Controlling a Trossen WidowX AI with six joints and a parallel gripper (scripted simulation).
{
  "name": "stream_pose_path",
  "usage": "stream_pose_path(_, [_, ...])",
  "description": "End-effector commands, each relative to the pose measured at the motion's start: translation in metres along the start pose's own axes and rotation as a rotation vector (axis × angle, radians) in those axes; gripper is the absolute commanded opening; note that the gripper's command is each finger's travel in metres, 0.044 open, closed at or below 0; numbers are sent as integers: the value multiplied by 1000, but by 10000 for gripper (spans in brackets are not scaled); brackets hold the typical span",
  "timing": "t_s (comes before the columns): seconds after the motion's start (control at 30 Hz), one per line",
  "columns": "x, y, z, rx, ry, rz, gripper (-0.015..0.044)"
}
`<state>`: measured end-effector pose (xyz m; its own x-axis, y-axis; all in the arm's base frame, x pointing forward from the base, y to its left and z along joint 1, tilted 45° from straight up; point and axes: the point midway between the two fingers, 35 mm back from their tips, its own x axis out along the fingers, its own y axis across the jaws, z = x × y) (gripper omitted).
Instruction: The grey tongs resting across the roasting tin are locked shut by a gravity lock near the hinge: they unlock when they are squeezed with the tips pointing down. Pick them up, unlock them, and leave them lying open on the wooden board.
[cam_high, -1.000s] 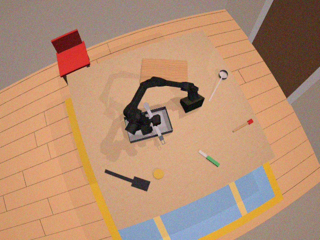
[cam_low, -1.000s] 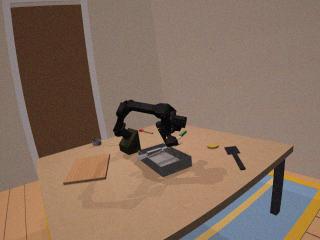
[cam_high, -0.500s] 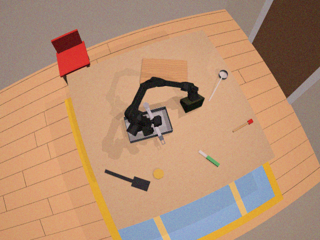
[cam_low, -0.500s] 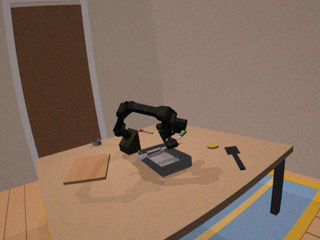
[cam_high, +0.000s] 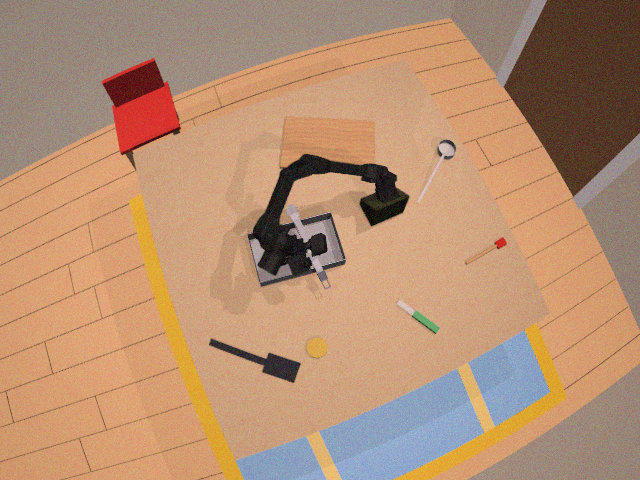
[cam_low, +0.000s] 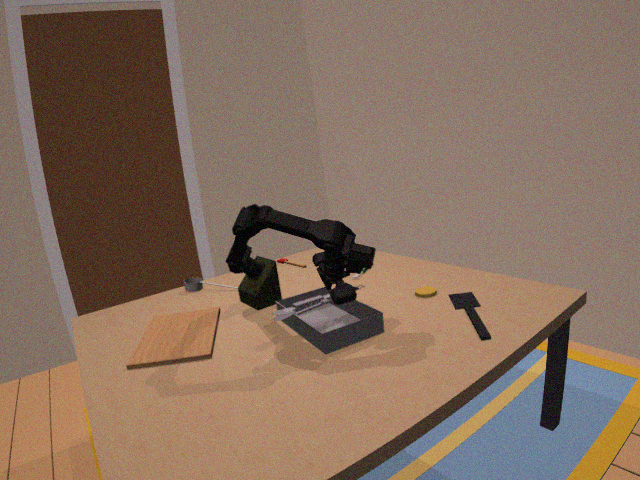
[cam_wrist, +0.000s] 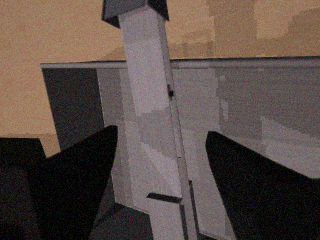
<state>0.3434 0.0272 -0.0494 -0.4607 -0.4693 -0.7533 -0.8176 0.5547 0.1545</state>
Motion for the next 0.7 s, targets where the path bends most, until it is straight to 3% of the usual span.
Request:
stream_pose_path(0.0, [8,0,0,-8,10,0,260])
stream_pose_path(0.67, [40,3,-2,-22,43,10,260])
